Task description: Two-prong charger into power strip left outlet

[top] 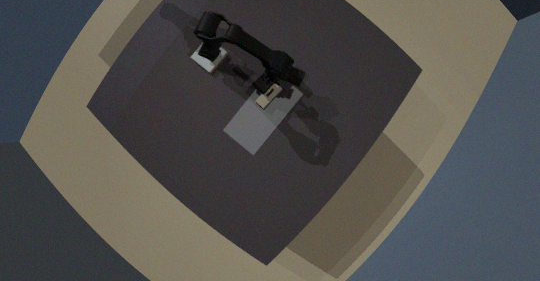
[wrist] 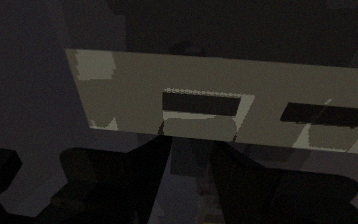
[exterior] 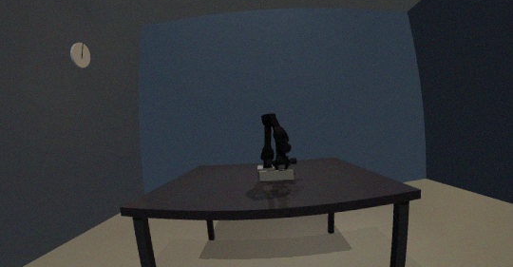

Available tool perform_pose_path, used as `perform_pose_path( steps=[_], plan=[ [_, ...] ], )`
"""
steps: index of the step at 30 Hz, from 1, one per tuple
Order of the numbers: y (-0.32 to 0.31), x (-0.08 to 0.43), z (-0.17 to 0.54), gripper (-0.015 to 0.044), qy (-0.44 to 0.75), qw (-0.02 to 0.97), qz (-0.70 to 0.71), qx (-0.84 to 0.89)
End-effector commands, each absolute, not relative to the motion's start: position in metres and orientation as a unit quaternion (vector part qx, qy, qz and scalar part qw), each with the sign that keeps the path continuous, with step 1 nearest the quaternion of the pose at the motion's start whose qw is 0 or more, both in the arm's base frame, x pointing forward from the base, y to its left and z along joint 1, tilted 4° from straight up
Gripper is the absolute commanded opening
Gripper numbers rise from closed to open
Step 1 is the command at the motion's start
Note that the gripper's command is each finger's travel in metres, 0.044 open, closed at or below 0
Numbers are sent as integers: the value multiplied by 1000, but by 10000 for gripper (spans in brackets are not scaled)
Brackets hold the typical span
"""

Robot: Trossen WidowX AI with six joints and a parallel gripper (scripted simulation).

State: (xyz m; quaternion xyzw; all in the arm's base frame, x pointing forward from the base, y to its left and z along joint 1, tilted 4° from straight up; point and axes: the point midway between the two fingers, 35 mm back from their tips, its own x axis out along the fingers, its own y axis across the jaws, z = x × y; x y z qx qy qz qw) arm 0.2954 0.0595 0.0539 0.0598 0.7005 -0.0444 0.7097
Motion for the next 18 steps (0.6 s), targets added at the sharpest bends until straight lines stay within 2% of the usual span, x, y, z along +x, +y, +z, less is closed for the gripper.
perform_pose_path(
  steps=[1,8,18],
  plan=[
    [60,296,54,263,700,710,-44,60],
    [60,296,54,440,700,710,-44,60],
    [60,293,54,440,698,712,-44,60]
  ],
)
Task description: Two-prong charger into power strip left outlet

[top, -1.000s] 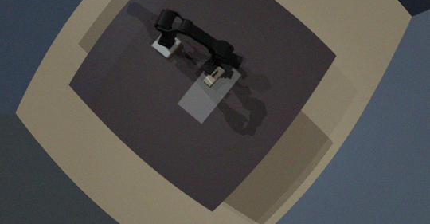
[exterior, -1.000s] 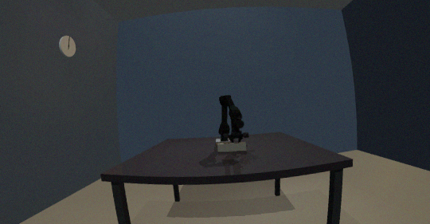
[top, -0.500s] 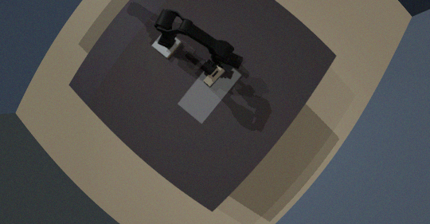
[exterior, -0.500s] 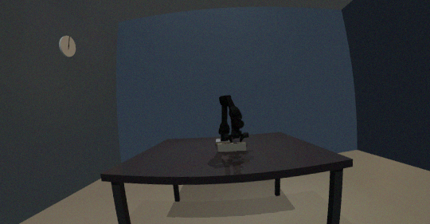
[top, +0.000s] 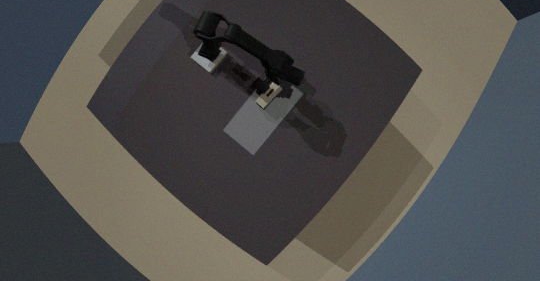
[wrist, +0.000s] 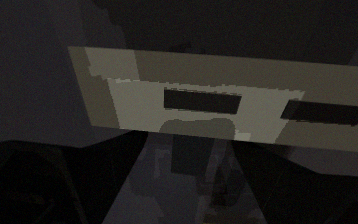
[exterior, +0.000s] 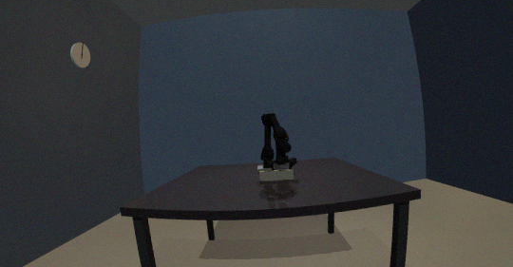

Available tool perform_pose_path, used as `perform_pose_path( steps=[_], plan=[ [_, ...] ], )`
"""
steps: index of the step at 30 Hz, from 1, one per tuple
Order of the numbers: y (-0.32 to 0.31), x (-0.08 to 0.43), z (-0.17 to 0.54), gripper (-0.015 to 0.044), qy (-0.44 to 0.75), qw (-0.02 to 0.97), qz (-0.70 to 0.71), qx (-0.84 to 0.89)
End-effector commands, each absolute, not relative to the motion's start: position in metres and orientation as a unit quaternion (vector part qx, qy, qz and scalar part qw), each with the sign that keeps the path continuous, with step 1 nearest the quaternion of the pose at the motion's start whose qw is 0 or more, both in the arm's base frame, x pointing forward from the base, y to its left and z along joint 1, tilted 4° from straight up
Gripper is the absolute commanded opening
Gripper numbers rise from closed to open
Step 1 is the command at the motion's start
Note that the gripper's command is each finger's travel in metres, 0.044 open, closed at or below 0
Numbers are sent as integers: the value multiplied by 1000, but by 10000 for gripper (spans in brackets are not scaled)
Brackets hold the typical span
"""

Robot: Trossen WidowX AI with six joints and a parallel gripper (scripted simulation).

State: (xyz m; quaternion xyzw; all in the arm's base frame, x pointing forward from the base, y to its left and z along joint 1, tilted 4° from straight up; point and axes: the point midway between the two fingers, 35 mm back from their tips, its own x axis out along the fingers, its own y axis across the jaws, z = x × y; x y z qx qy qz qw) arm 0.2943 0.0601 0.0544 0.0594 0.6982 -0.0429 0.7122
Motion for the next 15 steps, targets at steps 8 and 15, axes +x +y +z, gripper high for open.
perform_pose_path(
  steps=[8,15],
  plan=[
    [60,290,53,440,696,714,-44,60],
    [61,288,53,440,695,716,-44,60]
  ],
)
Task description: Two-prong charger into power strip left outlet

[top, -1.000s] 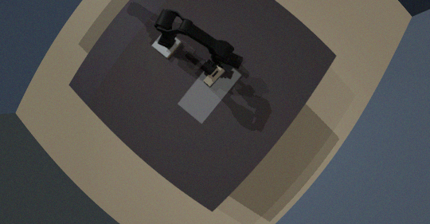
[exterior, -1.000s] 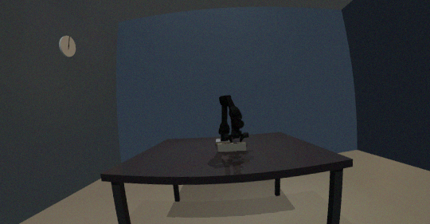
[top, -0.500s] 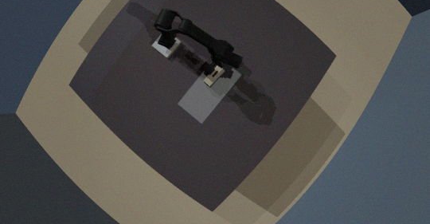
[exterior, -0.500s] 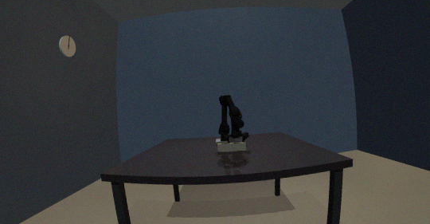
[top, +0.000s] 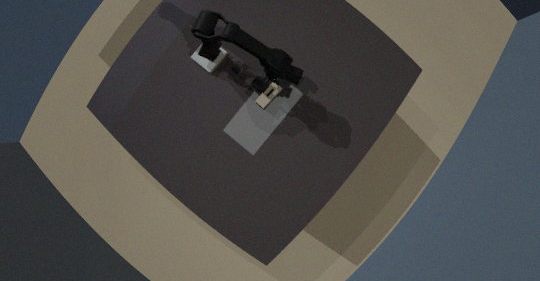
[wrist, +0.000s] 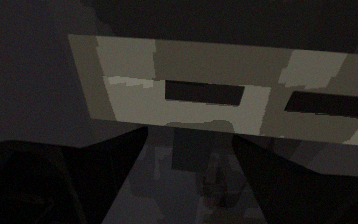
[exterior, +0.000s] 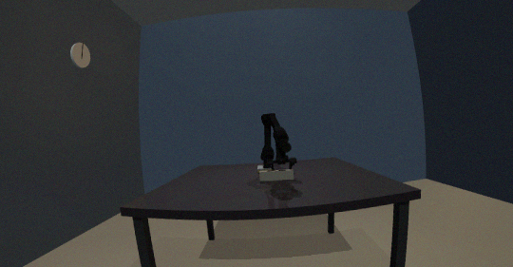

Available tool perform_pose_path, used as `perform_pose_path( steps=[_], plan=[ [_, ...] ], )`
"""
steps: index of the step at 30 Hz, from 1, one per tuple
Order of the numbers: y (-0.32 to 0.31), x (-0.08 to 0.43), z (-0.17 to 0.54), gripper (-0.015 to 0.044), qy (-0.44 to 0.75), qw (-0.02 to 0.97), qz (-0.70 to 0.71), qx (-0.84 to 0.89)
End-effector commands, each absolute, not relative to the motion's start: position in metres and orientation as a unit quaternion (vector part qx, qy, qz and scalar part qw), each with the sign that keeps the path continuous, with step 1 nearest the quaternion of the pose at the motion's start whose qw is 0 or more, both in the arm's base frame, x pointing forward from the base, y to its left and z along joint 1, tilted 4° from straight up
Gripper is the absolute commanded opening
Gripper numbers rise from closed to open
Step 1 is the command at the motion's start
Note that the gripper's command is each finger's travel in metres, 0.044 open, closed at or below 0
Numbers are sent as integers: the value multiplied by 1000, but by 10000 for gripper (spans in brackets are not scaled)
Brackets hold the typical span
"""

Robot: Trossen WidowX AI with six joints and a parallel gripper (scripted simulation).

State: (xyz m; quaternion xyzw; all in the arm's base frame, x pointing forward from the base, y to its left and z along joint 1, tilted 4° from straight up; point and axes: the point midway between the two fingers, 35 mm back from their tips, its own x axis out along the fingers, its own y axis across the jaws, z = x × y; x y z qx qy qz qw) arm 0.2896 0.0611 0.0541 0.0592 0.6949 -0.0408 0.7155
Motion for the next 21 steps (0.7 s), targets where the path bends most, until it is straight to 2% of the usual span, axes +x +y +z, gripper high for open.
perform_pose_path(
  steps=[1,21],
  plan=[
    [61,287,53,440,694,716,-44,60],
    [63,277,52,440,692,718,-43,60]
  ],
)
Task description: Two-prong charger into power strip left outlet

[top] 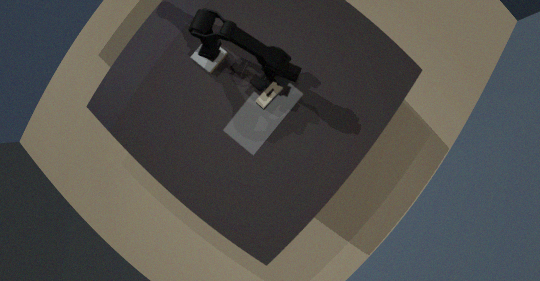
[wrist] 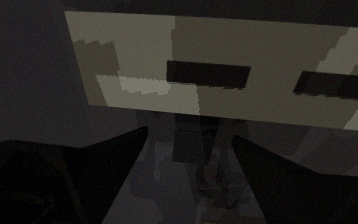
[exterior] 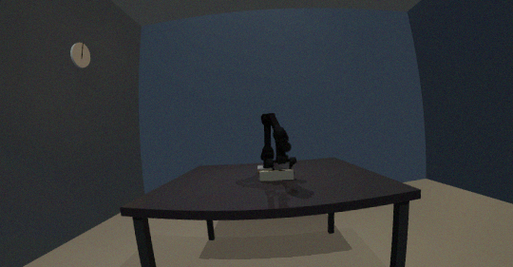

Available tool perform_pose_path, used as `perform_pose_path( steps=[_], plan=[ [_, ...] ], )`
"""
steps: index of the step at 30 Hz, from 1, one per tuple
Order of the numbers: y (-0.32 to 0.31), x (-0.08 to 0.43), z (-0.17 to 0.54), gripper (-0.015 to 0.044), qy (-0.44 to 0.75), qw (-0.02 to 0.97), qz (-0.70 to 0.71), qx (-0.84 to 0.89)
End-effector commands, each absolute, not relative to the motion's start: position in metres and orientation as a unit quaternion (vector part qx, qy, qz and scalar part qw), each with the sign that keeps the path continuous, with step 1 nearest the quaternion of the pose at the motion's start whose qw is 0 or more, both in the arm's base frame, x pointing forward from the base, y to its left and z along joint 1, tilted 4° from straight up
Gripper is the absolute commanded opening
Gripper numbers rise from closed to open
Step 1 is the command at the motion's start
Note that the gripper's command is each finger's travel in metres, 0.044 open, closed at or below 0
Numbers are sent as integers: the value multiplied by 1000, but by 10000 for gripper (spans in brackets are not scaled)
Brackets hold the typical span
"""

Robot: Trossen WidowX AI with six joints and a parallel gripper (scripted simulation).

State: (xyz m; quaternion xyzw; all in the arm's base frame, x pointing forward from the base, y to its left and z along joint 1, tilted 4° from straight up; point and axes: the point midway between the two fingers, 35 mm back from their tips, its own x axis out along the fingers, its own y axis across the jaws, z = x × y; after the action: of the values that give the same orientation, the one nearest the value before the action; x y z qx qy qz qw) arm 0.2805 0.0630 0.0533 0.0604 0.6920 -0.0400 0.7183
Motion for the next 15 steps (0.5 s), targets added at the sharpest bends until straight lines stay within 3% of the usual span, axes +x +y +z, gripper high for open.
perform_pose_path(
  steps=[1,15],
  plan=[
    [63,275,52,440,692,718,-43,60],
    [67,257,51,440,693,717,-43,60]
  ],
)
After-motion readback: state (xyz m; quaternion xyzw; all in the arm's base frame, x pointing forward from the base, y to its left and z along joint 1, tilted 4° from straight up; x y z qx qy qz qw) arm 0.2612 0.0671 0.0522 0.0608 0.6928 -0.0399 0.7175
